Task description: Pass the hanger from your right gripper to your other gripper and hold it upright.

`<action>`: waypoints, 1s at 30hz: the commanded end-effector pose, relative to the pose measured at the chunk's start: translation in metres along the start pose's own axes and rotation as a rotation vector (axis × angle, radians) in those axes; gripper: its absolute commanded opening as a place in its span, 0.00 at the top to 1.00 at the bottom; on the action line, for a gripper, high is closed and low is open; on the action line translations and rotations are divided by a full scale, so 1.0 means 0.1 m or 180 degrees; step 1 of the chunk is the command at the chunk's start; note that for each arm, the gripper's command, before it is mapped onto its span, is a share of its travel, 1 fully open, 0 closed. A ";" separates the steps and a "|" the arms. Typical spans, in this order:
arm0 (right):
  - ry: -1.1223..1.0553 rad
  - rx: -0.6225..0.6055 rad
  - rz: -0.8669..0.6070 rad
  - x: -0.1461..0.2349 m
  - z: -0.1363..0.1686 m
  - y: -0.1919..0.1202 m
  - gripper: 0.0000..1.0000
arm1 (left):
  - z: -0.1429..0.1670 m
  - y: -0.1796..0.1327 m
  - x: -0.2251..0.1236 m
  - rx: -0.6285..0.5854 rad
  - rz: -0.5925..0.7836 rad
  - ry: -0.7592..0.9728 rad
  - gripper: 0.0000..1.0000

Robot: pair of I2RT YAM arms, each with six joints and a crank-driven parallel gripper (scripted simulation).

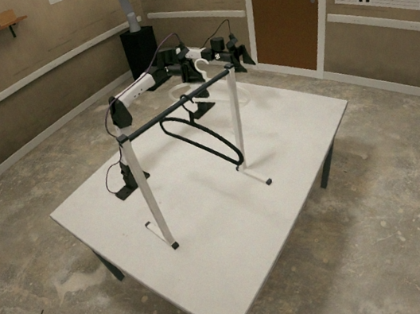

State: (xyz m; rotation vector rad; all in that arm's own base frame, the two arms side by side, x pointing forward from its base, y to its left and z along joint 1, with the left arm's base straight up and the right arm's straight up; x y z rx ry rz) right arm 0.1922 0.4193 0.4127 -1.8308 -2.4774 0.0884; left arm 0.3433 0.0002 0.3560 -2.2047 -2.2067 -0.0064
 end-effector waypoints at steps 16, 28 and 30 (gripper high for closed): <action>0.0050 -0.0028 -0.0002 -0.02 -0.06 -0.02 1.00 | -0.04 -0.01 0.00 -0.0041 0.0002 -0.0004 0.00; 0.0046 -0.0026 -0.0001 -0.02 -0.06 -0.02 0.99 | -0.09 -0.04 -0.12 -0.0103 0.0292 -0.0059 0.00; 0.0046 -0.0026 -0.0001 -0.02 -0.06 -0.02 0.99 | -0.13 -0.07 -0.23 -0.0155 0.0586 -0.0097 0.00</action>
Point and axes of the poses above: on each arm, the point where the finger pads meet when closed, its own y axis out along the fingers, its own x axis across the jaws, z = x × y, the point moved 4 cm from there along -y, back along the fingers, and after that the axes turned 1 degree about y, right-handed, at the moved point
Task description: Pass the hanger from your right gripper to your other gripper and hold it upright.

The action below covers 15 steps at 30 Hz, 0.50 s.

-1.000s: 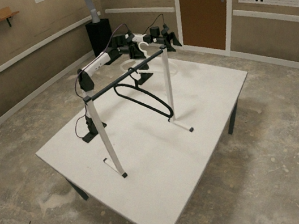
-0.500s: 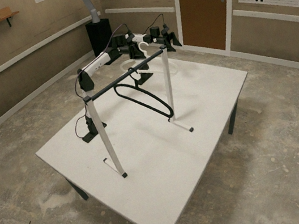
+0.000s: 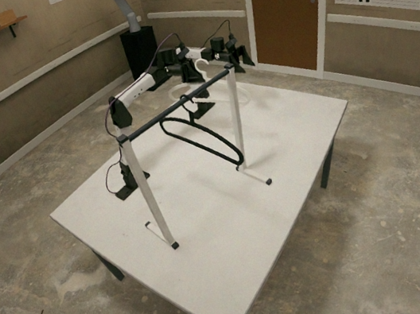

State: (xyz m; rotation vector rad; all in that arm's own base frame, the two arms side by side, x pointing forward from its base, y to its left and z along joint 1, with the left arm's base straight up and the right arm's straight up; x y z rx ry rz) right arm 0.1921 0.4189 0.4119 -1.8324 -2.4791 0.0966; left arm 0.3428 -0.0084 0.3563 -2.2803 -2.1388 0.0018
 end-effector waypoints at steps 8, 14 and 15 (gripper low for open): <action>0.0062 -0.0035 -0.0003 -0.02 -0.07 -0.02 0.99 | -0.41 -0.21 -0.56 -0.0438 0.1518 -0.0178 0.00; 0.0062 -0.0035 -0.0003 -0.02 -0.07 -0.02 0.99 | -0.61 -0.36 -0.91 -0.0673 0.2503 -0.0247 0.00; 0.0062 -0.0035 -0.0003 -0.02 -0.07 -0.02 0.99 | -0.65 -0.38 -0.97 -0.0716 0.2657 -0.0259 0.00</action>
Point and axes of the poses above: on each arm, the point where the finger pads meet when closed, its own y axis out along the fingers, its own x axis across the jaws, z = x × y, the point moved 4 cm from there along -y, back along the fingers, and after that the axes turned 1 degree about y, right-handed, at the moved point
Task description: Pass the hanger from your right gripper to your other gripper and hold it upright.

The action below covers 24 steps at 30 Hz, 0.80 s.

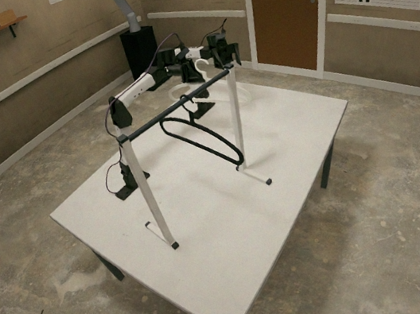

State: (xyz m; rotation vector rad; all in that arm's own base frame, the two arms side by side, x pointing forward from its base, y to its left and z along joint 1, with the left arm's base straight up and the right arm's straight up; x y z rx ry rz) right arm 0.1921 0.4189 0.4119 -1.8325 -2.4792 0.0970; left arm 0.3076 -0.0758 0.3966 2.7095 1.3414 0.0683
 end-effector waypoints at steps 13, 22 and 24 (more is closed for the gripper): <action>0.0063 -0.0035 -0.0003 -0.02 -0.07 -0.02 0.99 | -0.34 0.40 -0.67 -0.0488 0.1902 -0.0211 0.00; 0.0063 -0.0035 -0.0003 -0.02 -0.07 -0.02 0.99 | -0.30 0.52 -0.71 -0.0478 0.2046 -0.0294 0.00; 0.0063 -0.0035 -0.0003 -0.02 -0.07 -0.02 0.99 | -0.26 0.52 -0.71 -0.0453 0.2037 -0.0324 0.00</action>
Point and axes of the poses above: on each arm, the point where the finger pads meet when closed, its own y axis out along the fingers, its own x axis across the jaws, z = x × y, the point moved 4 cm from there along -y, back along the fingers, and after that the axes turned 1 degree about y, right-handed, at the moved point
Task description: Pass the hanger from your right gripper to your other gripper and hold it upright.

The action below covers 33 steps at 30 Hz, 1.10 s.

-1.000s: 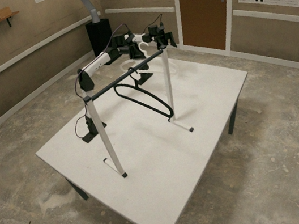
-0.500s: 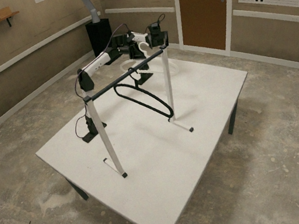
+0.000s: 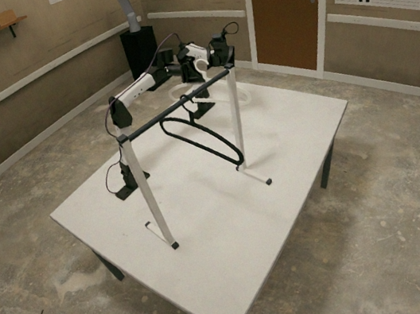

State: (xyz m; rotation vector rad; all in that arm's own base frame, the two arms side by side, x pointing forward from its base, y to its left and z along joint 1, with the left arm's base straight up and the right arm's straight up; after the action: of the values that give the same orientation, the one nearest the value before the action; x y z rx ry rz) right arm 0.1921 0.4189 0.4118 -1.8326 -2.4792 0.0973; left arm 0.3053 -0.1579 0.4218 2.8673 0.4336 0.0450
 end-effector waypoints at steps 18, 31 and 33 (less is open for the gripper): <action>0.0064 -0.0035 -0.0003 -0.02 -0.07 -0.02 0.99 | -0.08 0.03 -0.03 -0.0093 0.0090 0.0054 0.00; 0.0064 -0.0035 -0.0003 -0.02 -0.07 -0.02 0.99 | 0.01 0.11 0.06 0.0087 0.0238 0.1415 0.51; 0.0064 -0.0035 -0.0003 -0.02 -0.07 -0.02 0.99 | 0.01 0.11 0.06 0.0087 0.0238 0.1415 0.51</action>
State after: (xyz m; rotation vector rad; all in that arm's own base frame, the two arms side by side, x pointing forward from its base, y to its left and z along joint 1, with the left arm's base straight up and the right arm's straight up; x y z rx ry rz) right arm 0.1921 0.4189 0.4118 -1.8326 -2.4793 0.0975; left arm 0.3108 -0.1634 0.4232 2.8705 0.3835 0.4753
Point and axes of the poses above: on each arm, the point where the finger pads meet when closed, its own y axis out along the fingers, its own x axis across the jaws, z = x × y, the point moved 4 cm from there along -y, back along the fingers, and after that the axes turned 1 degree about y, right-handed, at the moved point
